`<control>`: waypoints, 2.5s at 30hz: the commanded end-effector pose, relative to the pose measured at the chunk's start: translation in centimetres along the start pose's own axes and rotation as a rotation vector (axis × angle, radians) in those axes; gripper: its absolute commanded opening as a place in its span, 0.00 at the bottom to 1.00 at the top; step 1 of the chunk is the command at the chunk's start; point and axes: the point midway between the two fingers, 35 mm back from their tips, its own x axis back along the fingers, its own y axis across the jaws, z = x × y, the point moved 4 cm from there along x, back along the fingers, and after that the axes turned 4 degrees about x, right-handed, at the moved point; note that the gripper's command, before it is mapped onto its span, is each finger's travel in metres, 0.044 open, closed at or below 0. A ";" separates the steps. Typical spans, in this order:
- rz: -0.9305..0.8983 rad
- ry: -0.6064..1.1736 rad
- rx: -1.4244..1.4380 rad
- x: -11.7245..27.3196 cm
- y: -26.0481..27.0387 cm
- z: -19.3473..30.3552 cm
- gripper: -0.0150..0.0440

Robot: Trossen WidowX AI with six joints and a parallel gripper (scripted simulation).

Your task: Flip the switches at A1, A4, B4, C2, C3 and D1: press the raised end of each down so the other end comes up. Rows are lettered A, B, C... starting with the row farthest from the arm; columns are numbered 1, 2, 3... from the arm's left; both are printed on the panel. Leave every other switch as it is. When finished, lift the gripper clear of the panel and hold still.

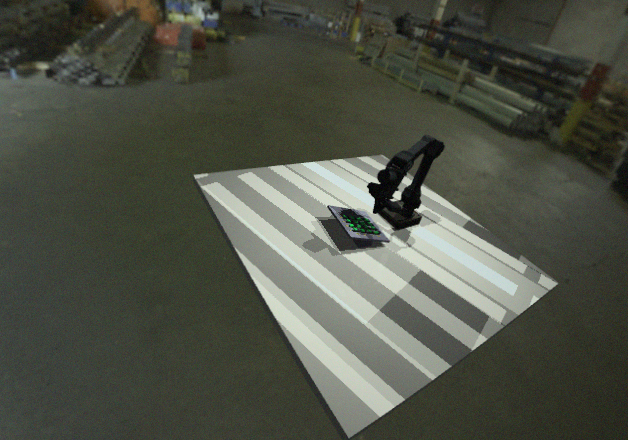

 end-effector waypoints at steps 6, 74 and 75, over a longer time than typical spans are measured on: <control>0.002 -0.018 0.000 -2.6 -1.3 0.4 0.25; 0.003 -0.024 0.000 -6.1 -1.3 0.5 0.25; 0.003 -0.024 0.000 -6.1 -1.3 0.5 0.25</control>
